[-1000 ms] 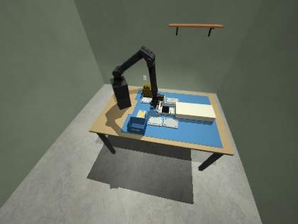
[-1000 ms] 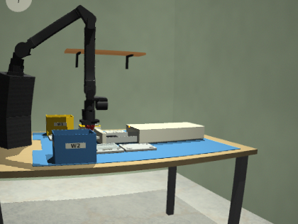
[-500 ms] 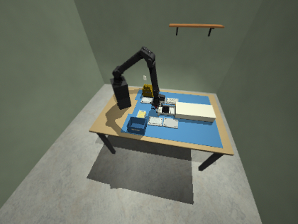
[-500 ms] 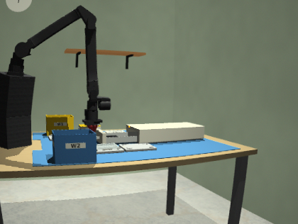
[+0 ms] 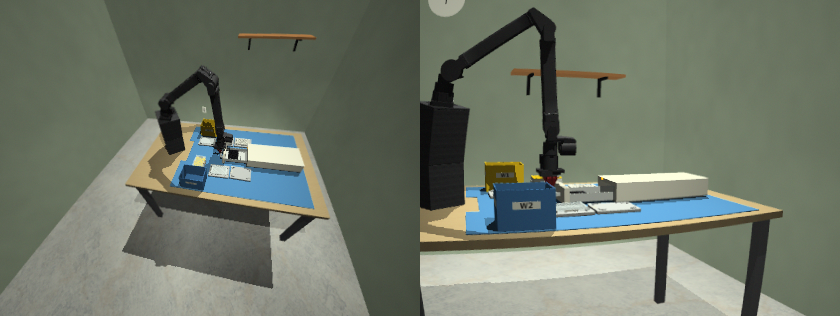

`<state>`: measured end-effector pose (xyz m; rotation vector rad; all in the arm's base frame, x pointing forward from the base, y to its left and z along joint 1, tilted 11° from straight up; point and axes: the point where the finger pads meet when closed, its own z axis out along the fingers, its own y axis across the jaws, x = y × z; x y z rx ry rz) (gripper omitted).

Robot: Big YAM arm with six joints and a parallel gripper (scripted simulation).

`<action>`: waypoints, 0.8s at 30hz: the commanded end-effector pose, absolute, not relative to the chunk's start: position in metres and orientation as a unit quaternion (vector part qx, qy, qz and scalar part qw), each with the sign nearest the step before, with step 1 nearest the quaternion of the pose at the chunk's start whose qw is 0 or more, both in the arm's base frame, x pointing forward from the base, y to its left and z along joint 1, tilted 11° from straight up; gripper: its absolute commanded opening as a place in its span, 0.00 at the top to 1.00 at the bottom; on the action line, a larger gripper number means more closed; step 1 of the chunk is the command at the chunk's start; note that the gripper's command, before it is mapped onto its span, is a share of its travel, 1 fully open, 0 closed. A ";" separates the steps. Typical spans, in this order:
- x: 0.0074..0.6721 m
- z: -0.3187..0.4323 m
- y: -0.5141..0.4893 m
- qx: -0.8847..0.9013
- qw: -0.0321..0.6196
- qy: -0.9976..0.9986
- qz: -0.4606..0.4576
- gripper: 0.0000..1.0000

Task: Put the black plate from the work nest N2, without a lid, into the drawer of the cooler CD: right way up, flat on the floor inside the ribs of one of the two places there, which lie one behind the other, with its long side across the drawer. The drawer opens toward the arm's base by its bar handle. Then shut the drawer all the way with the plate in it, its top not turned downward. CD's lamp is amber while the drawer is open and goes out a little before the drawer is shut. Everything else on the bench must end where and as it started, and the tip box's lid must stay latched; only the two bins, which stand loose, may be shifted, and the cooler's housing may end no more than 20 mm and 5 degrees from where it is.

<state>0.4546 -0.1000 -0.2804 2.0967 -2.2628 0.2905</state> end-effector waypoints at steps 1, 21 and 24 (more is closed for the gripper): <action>0.466 -0.277 -0.091 0.681 0.016 -0.726 0.097 1.00; 0.466 -0.279 -0.091 0.681 0.018 -0.726 0.095 1.00; 0.469 -0.279 -0.091 0.681 0.018 -0.726 0.094 1.00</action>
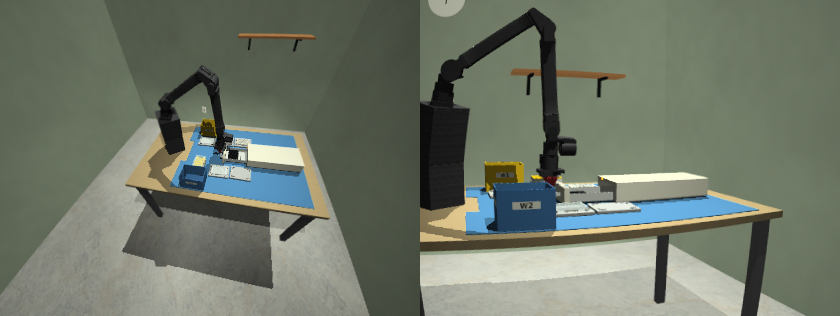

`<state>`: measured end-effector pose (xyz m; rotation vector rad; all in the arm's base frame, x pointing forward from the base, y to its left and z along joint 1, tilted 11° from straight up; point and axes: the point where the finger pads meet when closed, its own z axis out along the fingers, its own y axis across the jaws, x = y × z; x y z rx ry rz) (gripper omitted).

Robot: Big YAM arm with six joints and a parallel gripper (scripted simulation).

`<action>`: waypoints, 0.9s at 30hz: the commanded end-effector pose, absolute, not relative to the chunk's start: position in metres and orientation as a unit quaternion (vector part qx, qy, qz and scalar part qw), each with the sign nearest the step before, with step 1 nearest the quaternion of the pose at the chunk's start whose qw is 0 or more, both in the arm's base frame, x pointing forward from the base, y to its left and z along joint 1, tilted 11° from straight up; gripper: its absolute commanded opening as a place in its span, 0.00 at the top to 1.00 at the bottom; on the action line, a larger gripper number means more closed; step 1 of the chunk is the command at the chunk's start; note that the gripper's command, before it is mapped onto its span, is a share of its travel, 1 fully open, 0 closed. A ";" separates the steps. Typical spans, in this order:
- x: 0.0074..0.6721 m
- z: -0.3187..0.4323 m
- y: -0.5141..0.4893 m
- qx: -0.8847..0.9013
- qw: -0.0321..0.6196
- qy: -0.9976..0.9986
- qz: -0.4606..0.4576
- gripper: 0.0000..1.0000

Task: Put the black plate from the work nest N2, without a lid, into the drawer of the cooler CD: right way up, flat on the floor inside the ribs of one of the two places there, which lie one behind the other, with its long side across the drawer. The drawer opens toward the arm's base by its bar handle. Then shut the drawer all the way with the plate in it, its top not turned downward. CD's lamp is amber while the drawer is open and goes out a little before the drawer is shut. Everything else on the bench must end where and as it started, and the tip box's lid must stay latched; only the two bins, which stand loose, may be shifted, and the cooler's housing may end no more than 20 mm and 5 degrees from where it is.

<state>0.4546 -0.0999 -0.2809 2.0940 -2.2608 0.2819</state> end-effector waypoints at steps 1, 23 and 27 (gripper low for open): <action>0.472 -0.278 -0.092 0.681 0.017 -0.726 0.095 1.00; 0.499 -0.274 -0.093 0.681 0.015 -0.726 0.099 1.00; 0.505 -0.271 -0.094 0.680 0.014 -0.726 0.100 1.00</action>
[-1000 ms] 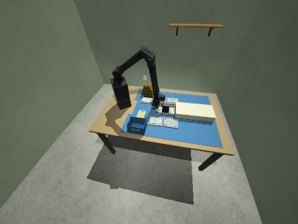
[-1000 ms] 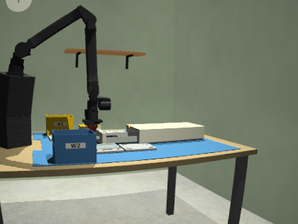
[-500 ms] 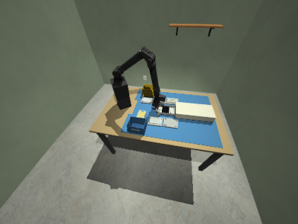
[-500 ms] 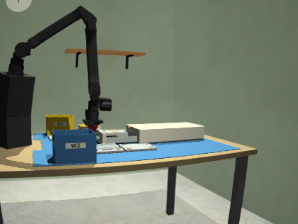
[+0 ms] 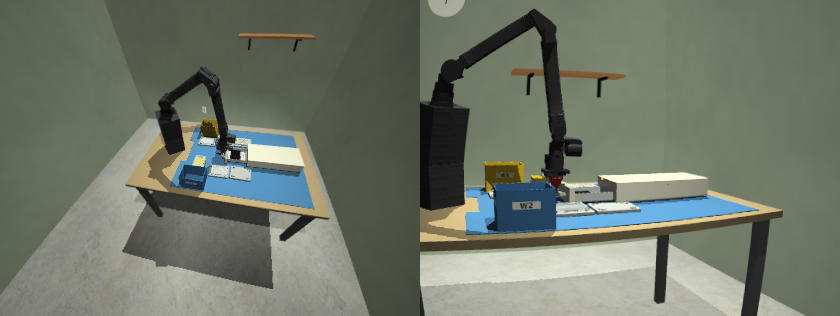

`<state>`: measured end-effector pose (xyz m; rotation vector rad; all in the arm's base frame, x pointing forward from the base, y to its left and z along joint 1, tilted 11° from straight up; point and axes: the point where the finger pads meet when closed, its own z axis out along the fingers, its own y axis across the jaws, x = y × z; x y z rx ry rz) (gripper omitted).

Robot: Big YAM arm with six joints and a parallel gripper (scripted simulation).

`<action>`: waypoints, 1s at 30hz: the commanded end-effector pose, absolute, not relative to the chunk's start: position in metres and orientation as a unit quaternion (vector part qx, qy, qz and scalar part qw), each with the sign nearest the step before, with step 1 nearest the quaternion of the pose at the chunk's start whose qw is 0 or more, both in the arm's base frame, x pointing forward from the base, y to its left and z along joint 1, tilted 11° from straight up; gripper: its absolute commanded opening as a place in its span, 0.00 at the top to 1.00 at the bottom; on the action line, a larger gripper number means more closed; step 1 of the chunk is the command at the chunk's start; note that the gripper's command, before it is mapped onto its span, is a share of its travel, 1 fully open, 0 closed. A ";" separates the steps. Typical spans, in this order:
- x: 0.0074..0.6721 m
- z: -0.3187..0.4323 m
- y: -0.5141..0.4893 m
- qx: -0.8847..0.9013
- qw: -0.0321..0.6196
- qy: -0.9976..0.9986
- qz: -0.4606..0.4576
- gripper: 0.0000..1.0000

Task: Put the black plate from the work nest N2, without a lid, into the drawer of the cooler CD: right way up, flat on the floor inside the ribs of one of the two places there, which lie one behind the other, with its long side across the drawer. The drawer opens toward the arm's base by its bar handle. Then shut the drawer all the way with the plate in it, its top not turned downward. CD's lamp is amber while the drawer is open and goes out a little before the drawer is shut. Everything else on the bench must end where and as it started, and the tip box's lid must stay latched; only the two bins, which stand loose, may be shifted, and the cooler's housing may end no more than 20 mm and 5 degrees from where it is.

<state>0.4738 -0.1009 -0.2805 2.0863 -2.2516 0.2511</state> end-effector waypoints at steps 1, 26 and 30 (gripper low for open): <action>0.508 -0.272 -0.094 0.680 0.013 -0.726 0.101 1.00; 0.516 -0.266 -0.095 0.679 0.006 -0.726 0.109 1.00; 0.516 -0.266 -0.095 0.679 0.006 -0.726 0.109 1.00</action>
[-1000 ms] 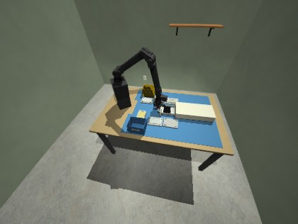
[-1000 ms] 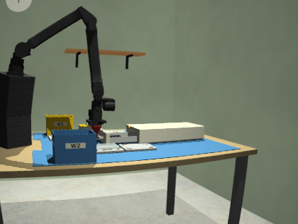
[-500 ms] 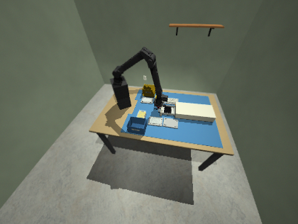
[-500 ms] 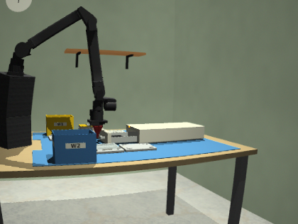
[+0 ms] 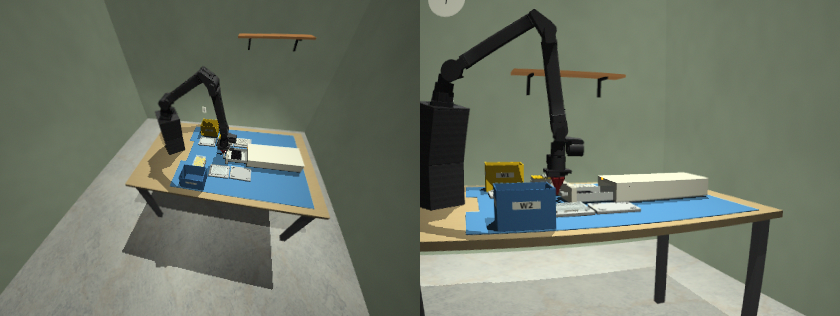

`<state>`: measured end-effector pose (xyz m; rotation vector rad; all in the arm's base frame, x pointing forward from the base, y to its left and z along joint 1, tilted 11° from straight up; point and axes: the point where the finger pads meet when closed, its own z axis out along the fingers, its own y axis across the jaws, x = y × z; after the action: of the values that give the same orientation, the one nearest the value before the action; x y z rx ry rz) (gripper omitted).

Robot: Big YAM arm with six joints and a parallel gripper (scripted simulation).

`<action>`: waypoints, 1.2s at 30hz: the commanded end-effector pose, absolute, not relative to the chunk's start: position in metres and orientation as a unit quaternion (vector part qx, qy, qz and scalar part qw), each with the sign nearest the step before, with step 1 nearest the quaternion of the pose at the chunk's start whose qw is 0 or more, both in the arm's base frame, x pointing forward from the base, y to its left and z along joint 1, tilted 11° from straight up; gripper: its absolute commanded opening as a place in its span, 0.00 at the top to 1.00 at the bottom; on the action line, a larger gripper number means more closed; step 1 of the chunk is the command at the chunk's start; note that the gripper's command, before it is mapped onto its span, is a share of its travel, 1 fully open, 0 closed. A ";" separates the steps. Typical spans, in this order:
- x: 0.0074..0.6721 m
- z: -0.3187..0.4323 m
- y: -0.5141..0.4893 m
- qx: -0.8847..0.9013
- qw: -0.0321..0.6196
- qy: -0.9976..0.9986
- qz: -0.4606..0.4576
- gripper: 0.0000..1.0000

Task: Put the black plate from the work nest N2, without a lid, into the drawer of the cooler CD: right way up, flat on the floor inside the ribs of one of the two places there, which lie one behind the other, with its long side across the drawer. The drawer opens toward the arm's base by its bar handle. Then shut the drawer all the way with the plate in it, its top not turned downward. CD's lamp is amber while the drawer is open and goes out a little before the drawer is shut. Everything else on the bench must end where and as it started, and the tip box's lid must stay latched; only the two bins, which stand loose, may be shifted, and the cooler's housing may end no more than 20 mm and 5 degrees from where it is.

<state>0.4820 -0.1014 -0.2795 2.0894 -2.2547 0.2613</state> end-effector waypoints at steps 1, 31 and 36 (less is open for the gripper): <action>0.516 -0.266 -0.095 0.679 0.006 -0.726 0.109 1.00; 0.532 -0.269 -0.095 0.681 0.014 -0.726 0.101 1.00; 0.538 -0.266 -0.095 0.680 0.012 -0.726 0.102 1.00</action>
<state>0.5044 -0.1028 -0.2781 2.0877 -2.2523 0.2536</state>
